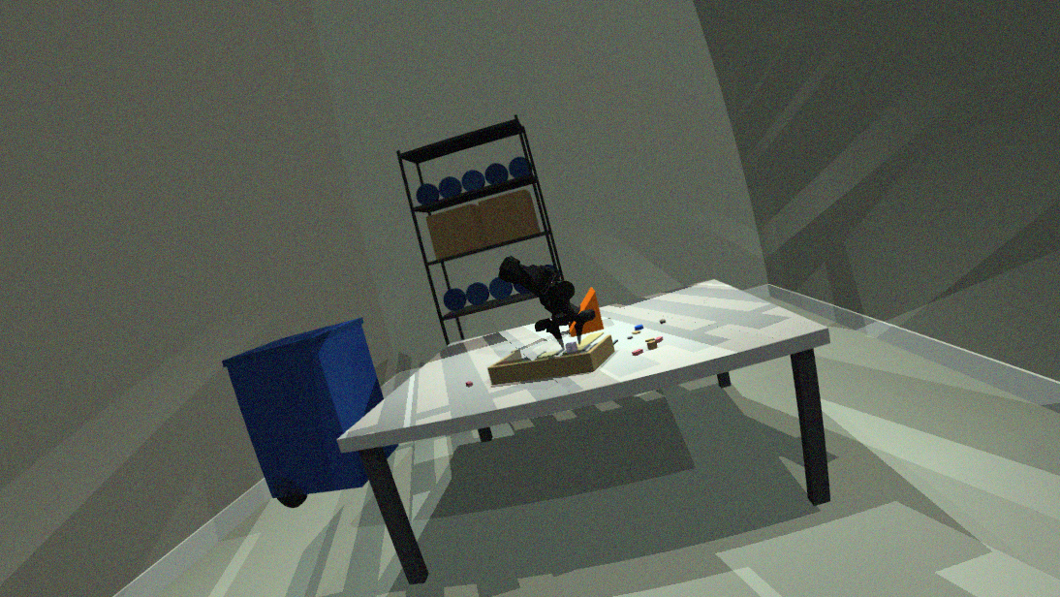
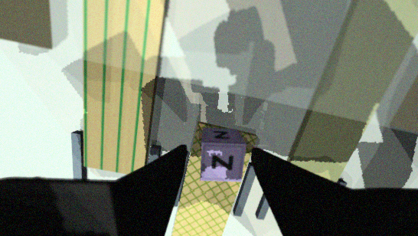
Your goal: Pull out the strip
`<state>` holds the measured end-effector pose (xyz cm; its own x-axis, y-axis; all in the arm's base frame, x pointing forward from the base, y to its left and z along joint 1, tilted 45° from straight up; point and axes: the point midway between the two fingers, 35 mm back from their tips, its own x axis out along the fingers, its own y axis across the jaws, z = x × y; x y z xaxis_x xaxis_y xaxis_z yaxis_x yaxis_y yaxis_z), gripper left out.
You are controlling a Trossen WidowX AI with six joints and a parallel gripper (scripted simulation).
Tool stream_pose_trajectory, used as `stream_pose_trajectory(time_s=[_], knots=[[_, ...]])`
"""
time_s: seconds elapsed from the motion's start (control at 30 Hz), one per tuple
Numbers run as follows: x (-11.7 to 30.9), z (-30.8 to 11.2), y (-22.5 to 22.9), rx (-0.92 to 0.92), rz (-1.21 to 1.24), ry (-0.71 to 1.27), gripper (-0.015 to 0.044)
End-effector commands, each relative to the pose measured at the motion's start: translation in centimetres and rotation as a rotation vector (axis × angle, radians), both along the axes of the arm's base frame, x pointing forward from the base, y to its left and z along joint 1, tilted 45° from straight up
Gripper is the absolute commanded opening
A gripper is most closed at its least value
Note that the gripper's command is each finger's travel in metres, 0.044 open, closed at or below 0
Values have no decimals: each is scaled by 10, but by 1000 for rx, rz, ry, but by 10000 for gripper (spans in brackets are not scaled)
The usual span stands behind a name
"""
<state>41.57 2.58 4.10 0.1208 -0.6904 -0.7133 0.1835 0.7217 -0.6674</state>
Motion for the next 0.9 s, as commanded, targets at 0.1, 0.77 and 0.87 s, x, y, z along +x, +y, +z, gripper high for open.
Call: stream_pose_trajectory(time_s=[0.1, 0.77, 0.87], knots=[[-1, -9, -10, -8, 2, 9, 250], [-3, -6, -7, -2, -2, 2, 0], [-16, -1, 0, -1, -1, 5, 0]])
